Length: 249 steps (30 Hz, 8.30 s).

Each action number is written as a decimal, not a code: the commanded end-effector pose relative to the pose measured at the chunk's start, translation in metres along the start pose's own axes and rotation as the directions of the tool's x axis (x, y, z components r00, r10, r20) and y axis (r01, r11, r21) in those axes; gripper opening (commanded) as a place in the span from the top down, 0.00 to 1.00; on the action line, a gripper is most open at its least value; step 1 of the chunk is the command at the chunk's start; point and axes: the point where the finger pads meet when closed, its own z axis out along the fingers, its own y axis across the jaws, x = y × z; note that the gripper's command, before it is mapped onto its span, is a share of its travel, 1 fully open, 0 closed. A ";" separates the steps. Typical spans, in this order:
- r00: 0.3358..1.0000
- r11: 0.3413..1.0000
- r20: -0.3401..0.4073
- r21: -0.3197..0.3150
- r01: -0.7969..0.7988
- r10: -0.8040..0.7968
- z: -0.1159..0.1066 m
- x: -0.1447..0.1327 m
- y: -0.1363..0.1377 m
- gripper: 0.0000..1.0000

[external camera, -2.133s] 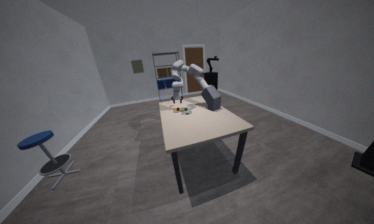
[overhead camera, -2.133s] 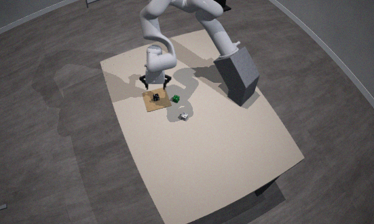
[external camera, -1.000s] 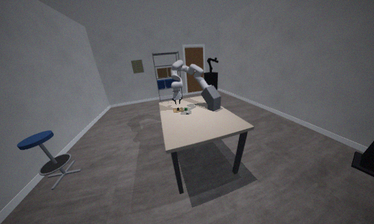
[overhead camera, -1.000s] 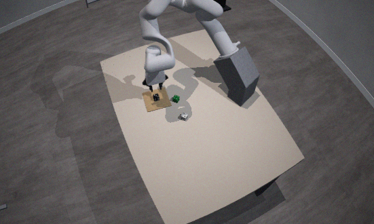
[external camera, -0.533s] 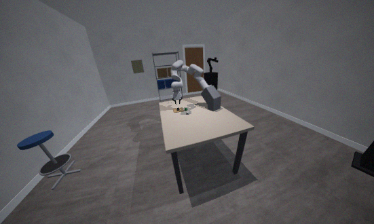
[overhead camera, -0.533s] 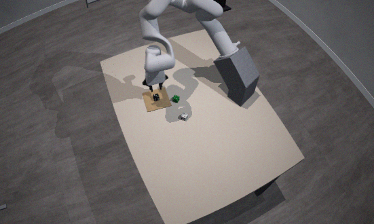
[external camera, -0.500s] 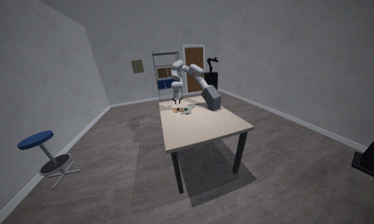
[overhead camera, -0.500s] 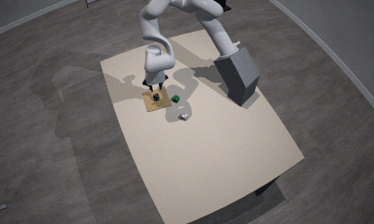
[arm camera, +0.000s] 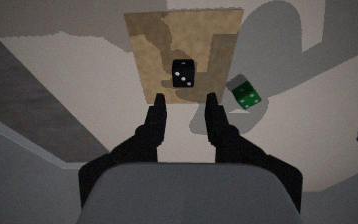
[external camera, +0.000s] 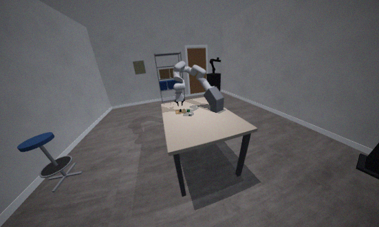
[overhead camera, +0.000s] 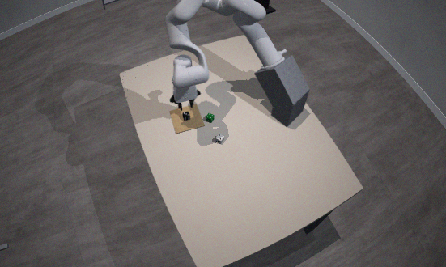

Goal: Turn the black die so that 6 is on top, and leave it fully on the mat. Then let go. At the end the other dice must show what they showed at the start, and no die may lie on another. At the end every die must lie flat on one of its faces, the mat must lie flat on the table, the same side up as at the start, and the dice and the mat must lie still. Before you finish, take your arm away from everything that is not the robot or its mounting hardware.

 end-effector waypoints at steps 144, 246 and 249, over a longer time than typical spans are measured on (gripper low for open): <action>1.000 1.000 0.001 0.002 -0.001 0.001 0.032 0.000 -0.004 0.53; 0.708 1.000 -0.707 0.002 -0.001 0.002 0.020 -0.013 -0.004 0.53; 0.708 1.000 -0.707 0.002 -0.001 0.002 0.026 -0.013 -0.004 0.53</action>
